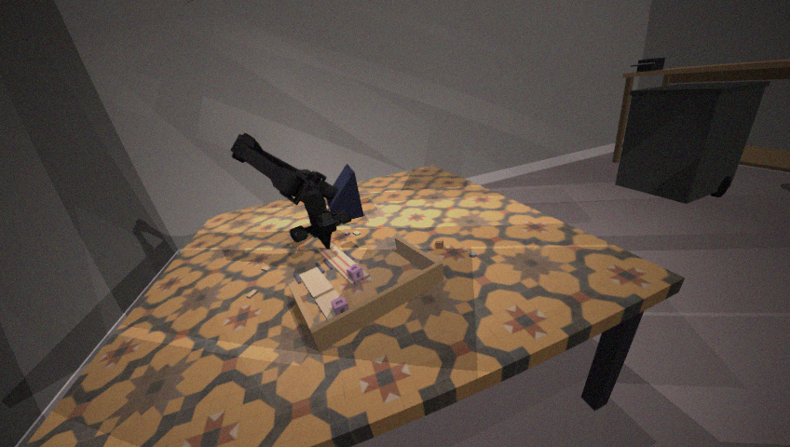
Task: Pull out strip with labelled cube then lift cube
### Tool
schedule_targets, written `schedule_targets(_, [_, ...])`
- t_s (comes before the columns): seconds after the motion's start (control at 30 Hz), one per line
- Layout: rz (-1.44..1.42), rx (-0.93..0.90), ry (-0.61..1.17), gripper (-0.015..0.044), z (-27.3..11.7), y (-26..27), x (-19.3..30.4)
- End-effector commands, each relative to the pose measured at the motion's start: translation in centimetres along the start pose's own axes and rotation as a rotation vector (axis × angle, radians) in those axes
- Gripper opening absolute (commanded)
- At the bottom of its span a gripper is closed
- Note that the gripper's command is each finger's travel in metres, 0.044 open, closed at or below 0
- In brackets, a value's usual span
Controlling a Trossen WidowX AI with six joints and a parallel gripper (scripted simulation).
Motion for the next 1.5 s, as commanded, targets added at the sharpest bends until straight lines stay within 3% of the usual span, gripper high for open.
schedule_targets(0.0, [-0.011, 0.002, 0.031, 0.0000, 0.6, 0.0, 1.3])
schedule_targets(1.47, [-0.014, 0.002, 0.034, 0.0000, 0.5, -0.2, 7.7])
Point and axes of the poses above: the point midway between the two fingers, 35 mm back from their tips, its own z axis out along the fingers, its own y axis across the jaws, x = y × z, the point moved 5 cm from there along -z, back along the fingers, and after that the axes turned 4 degrees about z, right-handed, at the moved point
